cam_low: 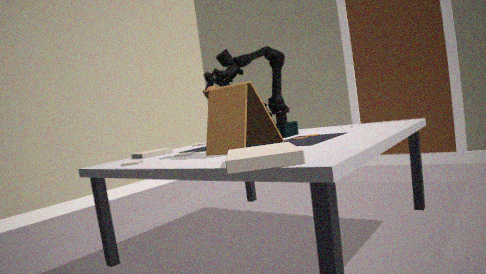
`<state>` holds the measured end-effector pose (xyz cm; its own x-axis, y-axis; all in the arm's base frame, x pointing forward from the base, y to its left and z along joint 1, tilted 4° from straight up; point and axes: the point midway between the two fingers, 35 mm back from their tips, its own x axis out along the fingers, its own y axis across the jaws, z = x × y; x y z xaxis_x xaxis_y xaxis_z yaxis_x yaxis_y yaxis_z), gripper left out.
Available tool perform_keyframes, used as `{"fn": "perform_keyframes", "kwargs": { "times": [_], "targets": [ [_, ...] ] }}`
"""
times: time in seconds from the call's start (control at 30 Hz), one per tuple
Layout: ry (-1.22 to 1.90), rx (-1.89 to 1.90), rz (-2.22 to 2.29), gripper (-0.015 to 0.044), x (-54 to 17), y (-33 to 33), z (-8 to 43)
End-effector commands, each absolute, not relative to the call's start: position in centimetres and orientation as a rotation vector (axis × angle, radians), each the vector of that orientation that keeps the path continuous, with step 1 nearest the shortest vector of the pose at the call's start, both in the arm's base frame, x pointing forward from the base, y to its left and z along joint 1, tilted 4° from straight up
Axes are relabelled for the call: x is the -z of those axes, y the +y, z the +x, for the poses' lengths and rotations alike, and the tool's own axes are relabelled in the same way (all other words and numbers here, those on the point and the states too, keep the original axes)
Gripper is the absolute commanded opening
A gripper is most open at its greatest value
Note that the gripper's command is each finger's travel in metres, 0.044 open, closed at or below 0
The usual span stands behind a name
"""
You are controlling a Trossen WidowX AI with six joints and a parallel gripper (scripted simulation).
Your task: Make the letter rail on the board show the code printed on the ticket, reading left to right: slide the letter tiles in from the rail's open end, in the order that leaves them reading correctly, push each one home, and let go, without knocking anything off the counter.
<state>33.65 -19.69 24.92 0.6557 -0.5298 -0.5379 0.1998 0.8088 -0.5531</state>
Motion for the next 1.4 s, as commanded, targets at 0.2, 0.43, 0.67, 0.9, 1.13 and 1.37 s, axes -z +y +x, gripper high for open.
{"fn": "perform_keyframes", "kwargs": {
  "times": [0.2,0.43,0.67,0.9,1.13,1.37],
  "targets": [
    [0.647,0.436,-0.459,0.0000,-27.4,-17.4,34.6],
    [0.602,0.411,-0.436,0.0000,-28.1,-15.0,35.5],
    [0.564,0.348,-0.419,0.0000,-28.1,-11.4,36.2],
    [0.549,0.326,-0.352,0.0000,-27.4,-8.8,37.0],
    [0.534,0.275,-0.280,0.0000,-26.4,-4.8,38.1],
    [0.539,0.228,-0.210,0.0000,-25.2,-0.7,38.5]
  ]
}}
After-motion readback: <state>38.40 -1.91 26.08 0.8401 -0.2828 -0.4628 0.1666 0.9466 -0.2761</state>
